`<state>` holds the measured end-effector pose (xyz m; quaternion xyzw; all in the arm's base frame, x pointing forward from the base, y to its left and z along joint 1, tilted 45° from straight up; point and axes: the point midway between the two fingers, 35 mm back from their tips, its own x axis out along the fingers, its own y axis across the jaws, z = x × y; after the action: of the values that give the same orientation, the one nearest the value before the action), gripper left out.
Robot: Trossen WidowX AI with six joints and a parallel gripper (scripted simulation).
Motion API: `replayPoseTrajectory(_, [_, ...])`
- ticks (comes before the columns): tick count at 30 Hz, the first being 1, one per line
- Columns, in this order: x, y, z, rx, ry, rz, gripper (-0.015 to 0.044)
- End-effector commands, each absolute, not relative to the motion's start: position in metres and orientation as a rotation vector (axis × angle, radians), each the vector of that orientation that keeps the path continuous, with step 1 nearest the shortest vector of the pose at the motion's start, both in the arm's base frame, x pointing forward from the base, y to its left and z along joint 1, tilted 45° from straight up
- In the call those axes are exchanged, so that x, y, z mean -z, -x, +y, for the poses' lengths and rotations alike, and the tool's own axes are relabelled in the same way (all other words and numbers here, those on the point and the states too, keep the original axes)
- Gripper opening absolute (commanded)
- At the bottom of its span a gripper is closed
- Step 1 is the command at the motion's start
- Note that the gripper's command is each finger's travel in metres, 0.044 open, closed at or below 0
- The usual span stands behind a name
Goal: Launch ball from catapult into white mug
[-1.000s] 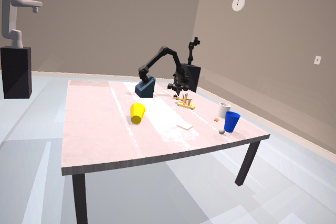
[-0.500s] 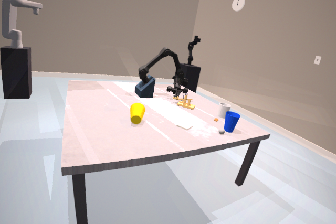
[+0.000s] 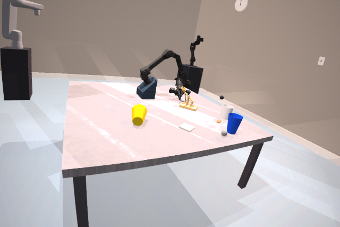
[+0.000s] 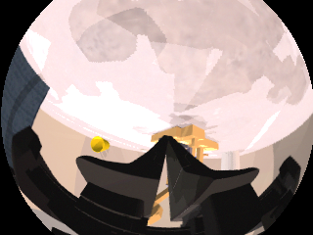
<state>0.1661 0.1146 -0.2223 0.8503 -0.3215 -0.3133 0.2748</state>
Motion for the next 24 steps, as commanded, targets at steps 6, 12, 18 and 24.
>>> replayPoseTrajectory(6, [0.174,-0.141,0.215,0.852,-2.325,-0.862,0.0000])
replayPoseTrajectory(12, [0.182,-0.147,0.206,0.851,-2.332,-0.848,0.0026])
replayPoseTrajectory(18, [0.185,-0.155,0.212,0.891,-2.402,-0.909,0.0184])
replayPoseTrajectory(24, [0.191,-0.167,0.224,0.944,-2.531,-1.019,0.0341])
